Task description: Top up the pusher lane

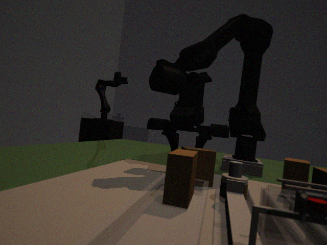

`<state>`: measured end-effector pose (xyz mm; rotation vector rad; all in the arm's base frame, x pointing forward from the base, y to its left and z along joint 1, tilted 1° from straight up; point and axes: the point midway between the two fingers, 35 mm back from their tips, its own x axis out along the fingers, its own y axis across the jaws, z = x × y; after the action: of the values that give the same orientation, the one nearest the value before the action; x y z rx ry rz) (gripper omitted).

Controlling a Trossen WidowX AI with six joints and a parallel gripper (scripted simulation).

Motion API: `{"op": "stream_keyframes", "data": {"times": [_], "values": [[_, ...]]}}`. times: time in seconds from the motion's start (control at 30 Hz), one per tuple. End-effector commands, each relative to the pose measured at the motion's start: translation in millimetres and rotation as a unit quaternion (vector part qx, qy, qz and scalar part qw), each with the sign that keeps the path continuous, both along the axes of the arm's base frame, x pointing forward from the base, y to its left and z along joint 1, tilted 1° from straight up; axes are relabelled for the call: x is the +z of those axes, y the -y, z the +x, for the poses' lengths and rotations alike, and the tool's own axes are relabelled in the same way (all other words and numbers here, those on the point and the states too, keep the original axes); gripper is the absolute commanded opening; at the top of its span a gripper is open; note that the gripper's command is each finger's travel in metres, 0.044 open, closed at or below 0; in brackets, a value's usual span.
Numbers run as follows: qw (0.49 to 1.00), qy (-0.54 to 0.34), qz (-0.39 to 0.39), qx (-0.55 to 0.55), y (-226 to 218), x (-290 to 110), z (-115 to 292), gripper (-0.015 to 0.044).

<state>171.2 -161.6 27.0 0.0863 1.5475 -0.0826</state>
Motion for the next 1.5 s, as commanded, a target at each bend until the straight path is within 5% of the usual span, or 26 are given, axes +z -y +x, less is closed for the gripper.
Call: {"op": "stream_keyframes", "data": {"times": [0.0, 0.23, 0.77, 1.47], "values": [[1.0, -0.002, -0.002, 0.001, 0.5, -0.3, -0.4, 0.0144], [1.0, -0.001, -0.002, 0.001, 3.2, 18.2, 2.2, 0.0], [1.0, -0.001, -0.002, 0.001, 1.8, 104.0, -0.2, 0.0], [1.0, 0.012, -0.006, 0.026, -34.2, 84.4, 69.7, 0.0]]}}
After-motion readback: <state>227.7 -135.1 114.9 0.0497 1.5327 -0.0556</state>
